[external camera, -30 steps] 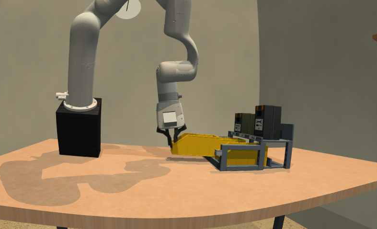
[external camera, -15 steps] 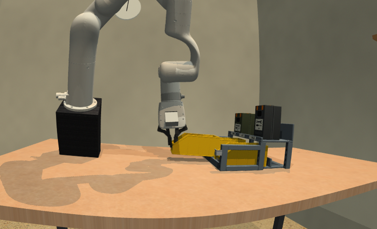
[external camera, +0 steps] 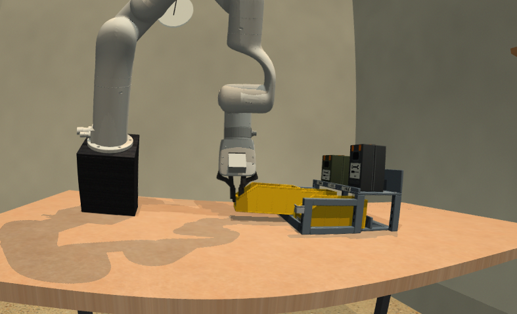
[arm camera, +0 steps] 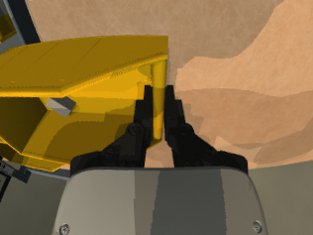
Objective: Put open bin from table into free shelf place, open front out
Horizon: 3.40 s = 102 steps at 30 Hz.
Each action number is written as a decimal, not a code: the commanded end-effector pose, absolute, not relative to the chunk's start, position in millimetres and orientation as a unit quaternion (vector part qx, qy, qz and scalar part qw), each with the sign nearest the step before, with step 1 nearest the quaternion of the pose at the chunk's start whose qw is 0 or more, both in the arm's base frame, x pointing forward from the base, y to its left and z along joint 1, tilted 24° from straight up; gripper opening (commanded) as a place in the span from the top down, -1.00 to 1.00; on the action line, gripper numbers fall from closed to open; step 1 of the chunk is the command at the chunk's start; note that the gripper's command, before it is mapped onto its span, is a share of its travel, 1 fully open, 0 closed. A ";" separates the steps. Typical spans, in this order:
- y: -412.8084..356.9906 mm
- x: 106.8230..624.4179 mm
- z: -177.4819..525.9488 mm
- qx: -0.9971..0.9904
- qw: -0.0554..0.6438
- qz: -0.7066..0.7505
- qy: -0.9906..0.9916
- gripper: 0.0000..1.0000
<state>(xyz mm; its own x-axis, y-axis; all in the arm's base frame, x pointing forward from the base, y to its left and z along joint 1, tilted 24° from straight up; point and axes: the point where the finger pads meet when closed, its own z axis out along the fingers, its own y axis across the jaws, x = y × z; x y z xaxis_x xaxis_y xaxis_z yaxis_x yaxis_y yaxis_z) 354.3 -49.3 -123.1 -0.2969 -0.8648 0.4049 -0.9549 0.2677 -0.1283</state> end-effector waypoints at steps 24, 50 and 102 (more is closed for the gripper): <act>-51.3 363.3 -121.7 0.576 0.142 0.156 -0.790 1.00; -54.7 374.5 -120.8 0.576 0.142 0.156 -0.790 1.00; -63.3 402.8 -118.4 0.576 0.142 0.156 -0.790 1.00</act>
